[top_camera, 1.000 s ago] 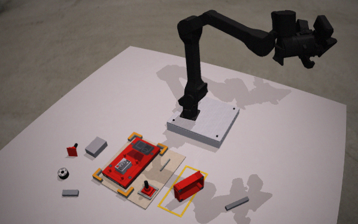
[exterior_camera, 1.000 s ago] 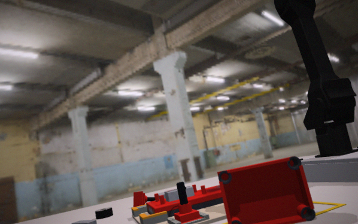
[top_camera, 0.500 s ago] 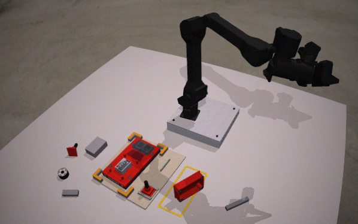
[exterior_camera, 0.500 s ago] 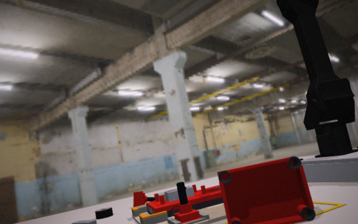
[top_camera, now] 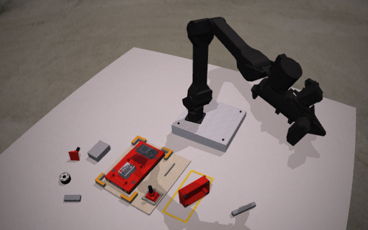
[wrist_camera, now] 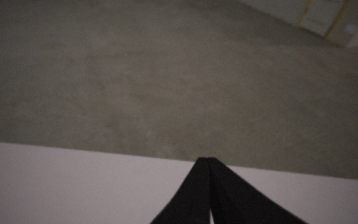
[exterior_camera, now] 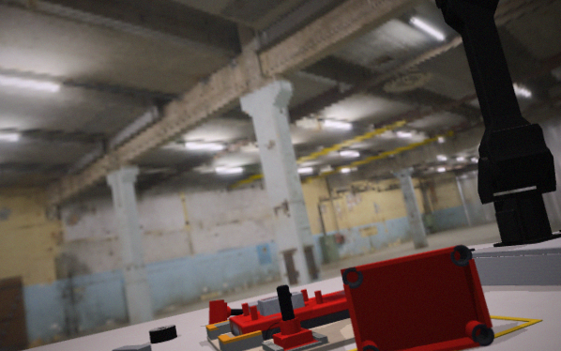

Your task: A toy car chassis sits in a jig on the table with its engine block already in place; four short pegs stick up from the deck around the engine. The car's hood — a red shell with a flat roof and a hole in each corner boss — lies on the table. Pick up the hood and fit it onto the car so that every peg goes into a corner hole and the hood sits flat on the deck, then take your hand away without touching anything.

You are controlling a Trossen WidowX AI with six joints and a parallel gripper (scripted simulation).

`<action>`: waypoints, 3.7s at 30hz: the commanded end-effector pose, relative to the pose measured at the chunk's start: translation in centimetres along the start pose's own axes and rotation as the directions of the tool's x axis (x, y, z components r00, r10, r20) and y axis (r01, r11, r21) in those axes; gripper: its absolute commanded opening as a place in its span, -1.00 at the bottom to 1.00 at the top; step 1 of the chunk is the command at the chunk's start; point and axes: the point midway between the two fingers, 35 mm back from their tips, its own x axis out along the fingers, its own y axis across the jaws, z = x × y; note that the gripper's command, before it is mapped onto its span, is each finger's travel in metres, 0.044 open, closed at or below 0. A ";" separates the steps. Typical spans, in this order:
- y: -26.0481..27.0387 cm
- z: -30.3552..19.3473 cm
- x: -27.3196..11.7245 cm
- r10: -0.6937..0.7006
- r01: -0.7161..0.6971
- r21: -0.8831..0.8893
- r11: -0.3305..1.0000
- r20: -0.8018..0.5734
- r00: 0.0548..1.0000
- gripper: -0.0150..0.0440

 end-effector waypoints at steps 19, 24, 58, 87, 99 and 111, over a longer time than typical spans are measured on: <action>-10.2 -17.4 -8.2 -0.176 0.600 0.665 0.445 -0.592 0.787 -0.49; -10.9 -21.0 -11.3 -0.145 0.718 0.667 0.200 -0.704 0.695 -0.49; -8.9 -32.6 -20.0 0.094 0.815 0.317 -0.485 -0.908 0.409 -0.49; -9.5 -32.9 -18.8 0.093 0.815 0.318 -0.485 -0.907 0.410 -0.49; -9.9 -32.6 -18.2 0.093 0.815 0.319 -0.485 -0.907 0.410 -0.49; -10.3 -32.4 -17.6 0.093 0.814 0.319 -0.485 -0.907 0.411 -0.49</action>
